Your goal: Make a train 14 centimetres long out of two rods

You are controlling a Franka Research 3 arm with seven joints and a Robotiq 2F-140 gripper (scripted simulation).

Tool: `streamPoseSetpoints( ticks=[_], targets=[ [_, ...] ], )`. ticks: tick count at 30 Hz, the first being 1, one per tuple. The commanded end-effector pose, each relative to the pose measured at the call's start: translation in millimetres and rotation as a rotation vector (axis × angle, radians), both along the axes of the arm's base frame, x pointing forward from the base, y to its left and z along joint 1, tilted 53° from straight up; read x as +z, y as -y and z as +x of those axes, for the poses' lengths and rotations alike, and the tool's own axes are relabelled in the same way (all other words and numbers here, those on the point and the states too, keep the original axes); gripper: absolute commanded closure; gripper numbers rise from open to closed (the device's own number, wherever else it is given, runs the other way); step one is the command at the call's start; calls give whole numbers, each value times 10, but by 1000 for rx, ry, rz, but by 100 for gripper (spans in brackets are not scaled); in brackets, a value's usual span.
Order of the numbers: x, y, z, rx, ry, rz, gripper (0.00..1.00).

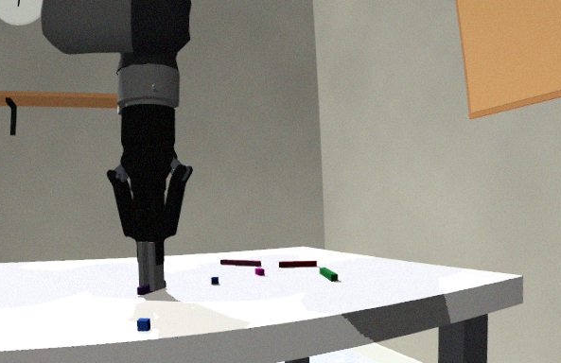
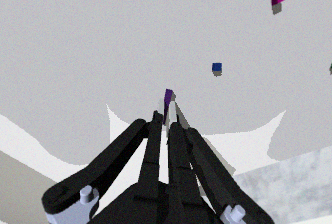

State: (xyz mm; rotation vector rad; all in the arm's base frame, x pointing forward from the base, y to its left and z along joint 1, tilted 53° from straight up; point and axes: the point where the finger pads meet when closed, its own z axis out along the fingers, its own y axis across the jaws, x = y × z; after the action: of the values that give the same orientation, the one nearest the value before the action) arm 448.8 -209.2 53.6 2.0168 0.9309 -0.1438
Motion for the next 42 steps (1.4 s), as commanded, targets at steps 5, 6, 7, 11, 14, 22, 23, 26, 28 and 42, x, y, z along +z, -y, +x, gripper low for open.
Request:
streamPoseSetpoints(
  ticks=[5,6,7,11,14,22,23,26,28,42],
  targets=[
    [-6,6,6,0,3,2,88],
    [-6,6,6,0,3,2,88],
    [-6,6,6,0,3,2,88],
    [-6,6,6,0,3,2,88],
    [-6,6,6,0,3,2,85],
    [-6,6,6,0,3,2,81],
    [-6,6,6,0,3,2,79],
    [-6,6,6,0,3,2,77],
    [-6,6,6,0,3,2,77],
    [24,-31,-6,0,3,2,77]
  ],
)
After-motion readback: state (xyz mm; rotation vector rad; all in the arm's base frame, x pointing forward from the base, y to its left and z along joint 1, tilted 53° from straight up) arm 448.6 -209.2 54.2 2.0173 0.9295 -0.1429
